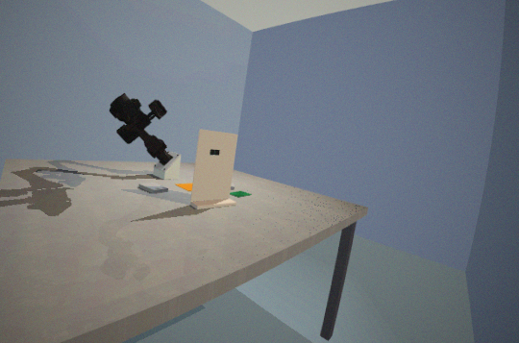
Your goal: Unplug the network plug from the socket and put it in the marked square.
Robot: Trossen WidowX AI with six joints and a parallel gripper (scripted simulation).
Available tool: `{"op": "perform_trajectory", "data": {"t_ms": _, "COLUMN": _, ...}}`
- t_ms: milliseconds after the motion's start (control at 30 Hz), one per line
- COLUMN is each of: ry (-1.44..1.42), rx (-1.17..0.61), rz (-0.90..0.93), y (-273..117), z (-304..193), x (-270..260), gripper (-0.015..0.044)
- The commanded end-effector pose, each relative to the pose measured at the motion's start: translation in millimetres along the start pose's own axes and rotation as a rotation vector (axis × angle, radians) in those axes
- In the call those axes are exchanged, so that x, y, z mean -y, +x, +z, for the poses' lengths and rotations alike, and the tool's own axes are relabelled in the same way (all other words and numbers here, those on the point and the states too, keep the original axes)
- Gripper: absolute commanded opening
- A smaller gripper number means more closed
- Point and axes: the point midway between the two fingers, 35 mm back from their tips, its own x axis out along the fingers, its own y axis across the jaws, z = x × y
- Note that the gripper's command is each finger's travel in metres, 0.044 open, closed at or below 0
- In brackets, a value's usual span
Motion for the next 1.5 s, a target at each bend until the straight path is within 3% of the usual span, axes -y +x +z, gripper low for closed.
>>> {"op": "perform_trajectory", "data": {"t_ms": 0, "ry": 0.003, "rx": -0.001, "rz": 0.001, "y": 1, "z": -1, "x": 0, "gripper": 0.0374}}
{"op": "perform_trajectory", "data": {"t_ms": 300, "ry": 0.155, "rx": -0.042, "rz": 0.044, "y": 19, "z": -60, "x": -25, "gripper": 0.0156}}
{"op": "perform_trajectory", "data": {"t_ms": 633, "ry": 0.33, "rx": -0.1, "rz": 0.087, "y": 14, "z": -129, "x": -56, "gripper": 0.0156}}
{"op": "perform_trajectory", "data": {"t_ms": 1000, "ry": 0.512, "rx": -0.173, "rz": 0.125, "y": -17, "z": -191, "x": -82, "gripper": 0.0156}}
{"op": "perform_trajectory", "data": {"t_ms": 1267, "ry": 0.634, "rx": -0.229, "rz": 0.144, "y": -51, "z": -222, "x": -92, "gripper": 0.0156}}
{"op": "perform_trajectory", "data": {"t_ms": 1467, "ry": 0.645, "rx": -0.234, "rz": 0.145, "y": -53, "z": -224, "x": -92, "gripper": 0.0156}}
